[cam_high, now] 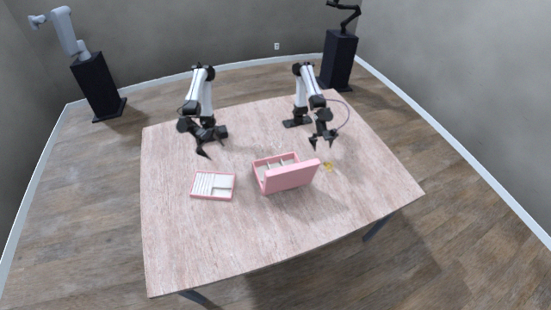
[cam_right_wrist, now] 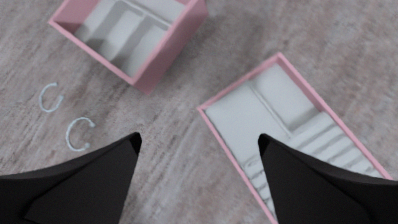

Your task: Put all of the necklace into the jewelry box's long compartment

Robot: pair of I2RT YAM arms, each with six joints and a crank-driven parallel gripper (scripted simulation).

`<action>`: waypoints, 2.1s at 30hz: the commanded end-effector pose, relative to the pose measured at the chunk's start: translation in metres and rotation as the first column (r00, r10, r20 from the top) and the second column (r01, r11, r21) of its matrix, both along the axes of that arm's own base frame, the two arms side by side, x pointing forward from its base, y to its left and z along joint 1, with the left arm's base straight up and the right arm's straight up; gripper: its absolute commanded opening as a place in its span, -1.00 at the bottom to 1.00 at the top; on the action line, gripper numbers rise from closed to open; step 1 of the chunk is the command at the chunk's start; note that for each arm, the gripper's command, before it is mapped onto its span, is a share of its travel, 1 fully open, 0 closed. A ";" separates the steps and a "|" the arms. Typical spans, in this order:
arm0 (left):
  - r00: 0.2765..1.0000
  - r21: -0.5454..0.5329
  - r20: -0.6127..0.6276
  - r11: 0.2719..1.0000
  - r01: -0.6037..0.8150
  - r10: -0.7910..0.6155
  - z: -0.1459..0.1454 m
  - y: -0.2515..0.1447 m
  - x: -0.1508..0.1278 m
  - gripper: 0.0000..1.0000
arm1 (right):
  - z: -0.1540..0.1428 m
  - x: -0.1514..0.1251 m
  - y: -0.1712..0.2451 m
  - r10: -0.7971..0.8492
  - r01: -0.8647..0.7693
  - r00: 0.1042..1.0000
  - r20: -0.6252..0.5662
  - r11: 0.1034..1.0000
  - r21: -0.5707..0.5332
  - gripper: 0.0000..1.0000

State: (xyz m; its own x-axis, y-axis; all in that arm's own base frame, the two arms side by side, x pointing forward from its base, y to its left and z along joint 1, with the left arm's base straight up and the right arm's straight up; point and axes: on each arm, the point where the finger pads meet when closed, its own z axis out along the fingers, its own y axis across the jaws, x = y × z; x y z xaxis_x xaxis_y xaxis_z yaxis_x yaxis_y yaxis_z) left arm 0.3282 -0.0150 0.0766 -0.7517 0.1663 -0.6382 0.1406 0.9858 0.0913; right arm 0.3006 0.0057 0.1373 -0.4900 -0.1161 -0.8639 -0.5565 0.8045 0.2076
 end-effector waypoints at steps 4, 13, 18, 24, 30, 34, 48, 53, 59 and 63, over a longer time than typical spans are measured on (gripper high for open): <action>0.914 0.089 -0.183 0.920 0.382 -0.362 -0.015 0.003 0.009 1.00 | 0.018 0.002 0.054 -0.033 0.027 0.987 0.160 0.999 0.036 1.00; 0.727 0.112 -0.390 0.754 0.647 -0.565 -0.025 0.006 0.010 -0.68 | 0.029 -0.002 0.096 -0.024 0.006 0.969 0.244 0.997 0.074 1.00; 0.557 0.094 -0.521 0.605 0.791 -0.647 -0.033 0.008 0.017 -0.68 | 0.034 -0.005 0.137 -0.007 -0.027 0.951 0.309 0.994 0.105 1.00; 0.365 0.042 -0.626 0.437 0.898 -0.689 -0.041 0.007 0.026 -0.68 | 0.042 -0.012 0.198 0.024 -0.089 0.917 0.399 0.985 0.146 1.00; 0.312 0.030 -0.649 0.386 0.922 -0.694 -0.046 0.004 0.033 -0.68 | 0.050 -0.021 0.238 0.064 -0.153 0.886 0.459 0.975 0.161 1.00; 0.313 0.025 -0.643 0.389 0.921 -0.699 -0.056 -0.001 0.039 -0.68 | 0.061 -0.033 0.278 0.101 -0.221 0.850 0.517 0.959 0.175 1.00; 0.307 0.013 -0.648 0.393 0.919 -0.697 -0.081 0.001 0.034 -0.68 | 0.059 -0.051 0.348 0.174 -0.324 0.805 0.567 0.930 0.174 1.00; 0.311 0.023 -0.644 0.389 0.921 -0.699 -0.079 0.003 0.035 -0.68 | 0.051 -0.056 0.356 0.204 -0.343 0.811 0.549 0.926 0.161 1.00; 0.327 0.043 -0.634 0.390 0.920 -0.701 -0.072 0.002 0.041 -0.78 | 0.052 -0.055 0.355 0.201 -0.340 0.812 0.548 0.926 0.165 1.00; 0.320 0.033 -0.639 0.390 0.920 -0.700 -0.076 0.002 0.040 -0.90 | 0.052 -0.055 0.355 0.201 -0.340 0.812 0.548 0.926 0.165 1.00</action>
